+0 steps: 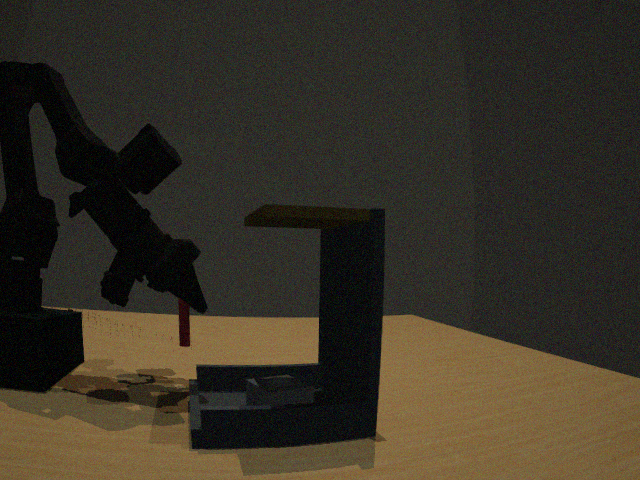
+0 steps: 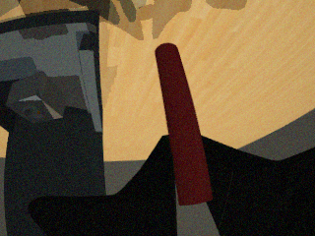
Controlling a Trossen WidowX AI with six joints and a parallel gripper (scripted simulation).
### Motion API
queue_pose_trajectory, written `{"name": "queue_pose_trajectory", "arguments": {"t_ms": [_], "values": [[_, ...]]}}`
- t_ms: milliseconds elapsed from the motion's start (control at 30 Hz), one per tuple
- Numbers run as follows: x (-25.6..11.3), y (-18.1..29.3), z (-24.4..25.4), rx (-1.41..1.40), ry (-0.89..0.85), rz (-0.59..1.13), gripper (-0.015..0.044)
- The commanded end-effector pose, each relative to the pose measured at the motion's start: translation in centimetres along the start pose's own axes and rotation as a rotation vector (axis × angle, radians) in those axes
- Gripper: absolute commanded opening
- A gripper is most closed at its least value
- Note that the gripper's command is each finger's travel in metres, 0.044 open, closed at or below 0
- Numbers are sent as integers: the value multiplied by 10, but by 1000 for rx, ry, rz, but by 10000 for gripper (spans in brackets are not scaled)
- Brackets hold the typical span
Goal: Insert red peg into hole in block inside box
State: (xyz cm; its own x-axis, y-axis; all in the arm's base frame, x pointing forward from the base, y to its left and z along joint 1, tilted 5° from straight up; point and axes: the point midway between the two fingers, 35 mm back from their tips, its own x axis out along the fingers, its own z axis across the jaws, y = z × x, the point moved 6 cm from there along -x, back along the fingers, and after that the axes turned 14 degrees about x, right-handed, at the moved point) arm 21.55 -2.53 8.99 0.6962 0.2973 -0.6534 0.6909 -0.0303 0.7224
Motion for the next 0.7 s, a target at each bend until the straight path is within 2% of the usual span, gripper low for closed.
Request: {"name": "queue_pose_trajectory", "arguments": {"t_ms": [0, 667], "values": [[0, 4, 8, 12, -12, 1, 0], [-1, 16, 49, 67, -72, 14, 0]]}}
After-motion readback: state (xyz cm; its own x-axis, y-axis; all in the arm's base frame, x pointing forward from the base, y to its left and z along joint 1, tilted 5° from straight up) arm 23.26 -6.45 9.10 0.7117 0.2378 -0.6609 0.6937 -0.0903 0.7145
